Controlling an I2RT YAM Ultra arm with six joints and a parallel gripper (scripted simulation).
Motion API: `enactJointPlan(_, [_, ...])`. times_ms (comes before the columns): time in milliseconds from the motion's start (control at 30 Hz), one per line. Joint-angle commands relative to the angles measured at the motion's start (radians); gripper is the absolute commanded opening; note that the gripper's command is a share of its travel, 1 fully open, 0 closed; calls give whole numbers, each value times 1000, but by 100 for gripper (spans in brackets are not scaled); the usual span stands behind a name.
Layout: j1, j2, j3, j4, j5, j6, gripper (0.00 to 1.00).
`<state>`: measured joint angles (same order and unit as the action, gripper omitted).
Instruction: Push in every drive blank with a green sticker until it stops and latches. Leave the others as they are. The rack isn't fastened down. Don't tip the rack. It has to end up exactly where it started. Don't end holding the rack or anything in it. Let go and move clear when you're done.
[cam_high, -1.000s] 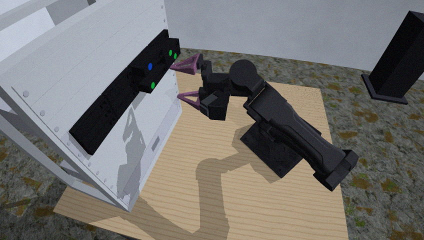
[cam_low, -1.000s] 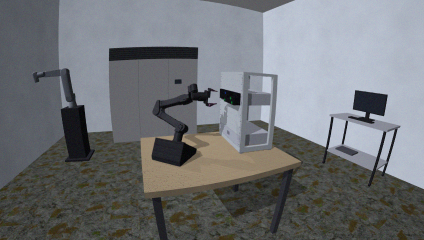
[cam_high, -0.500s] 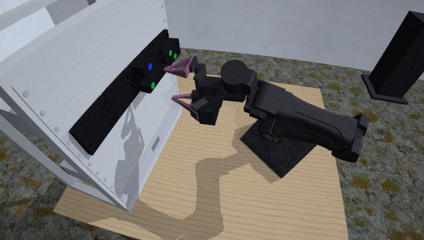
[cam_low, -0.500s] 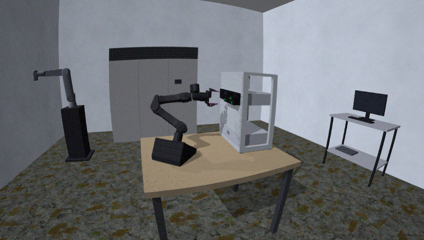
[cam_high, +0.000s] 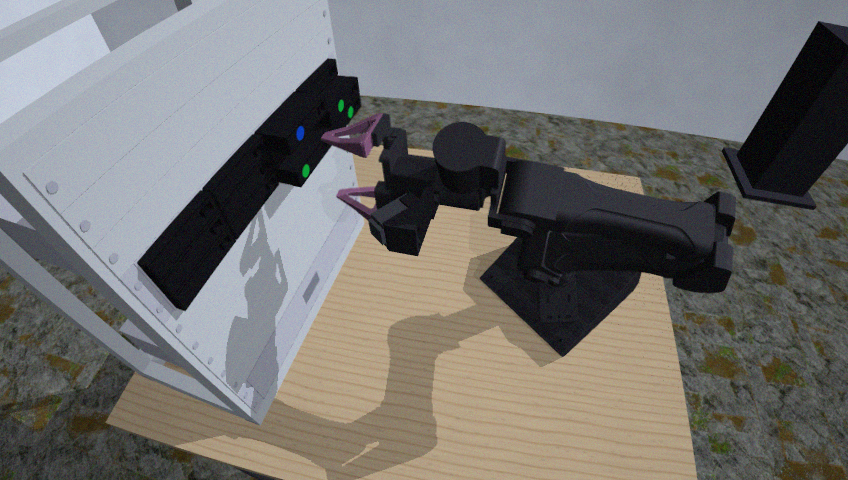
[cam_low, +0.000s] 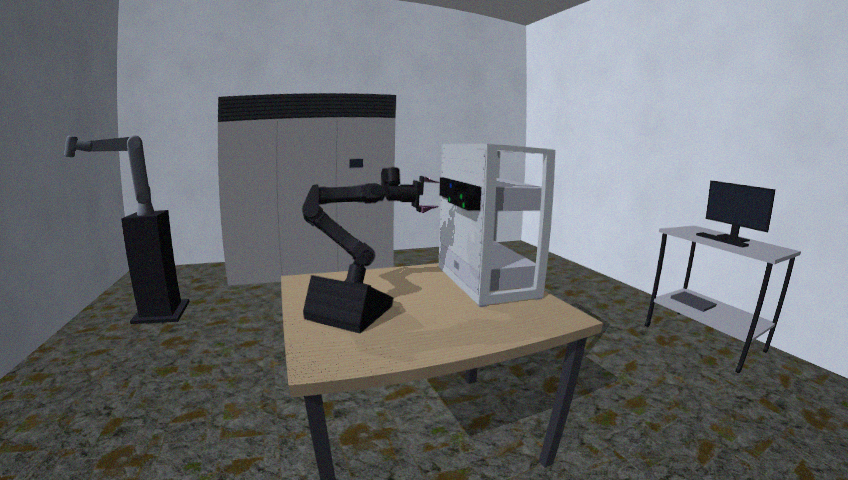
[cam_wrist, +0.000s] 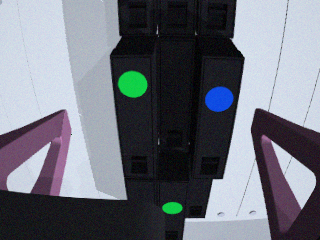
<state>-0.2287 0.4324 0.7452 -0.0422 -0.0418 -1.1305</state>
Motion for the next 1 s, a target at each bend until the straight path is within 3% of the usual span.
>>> enactJointPlan(0, [24, 15, 38, 16, 54, -9, 100])
enactJointPlan(967, [37, 9, 40, 19, 68, -7, 100])
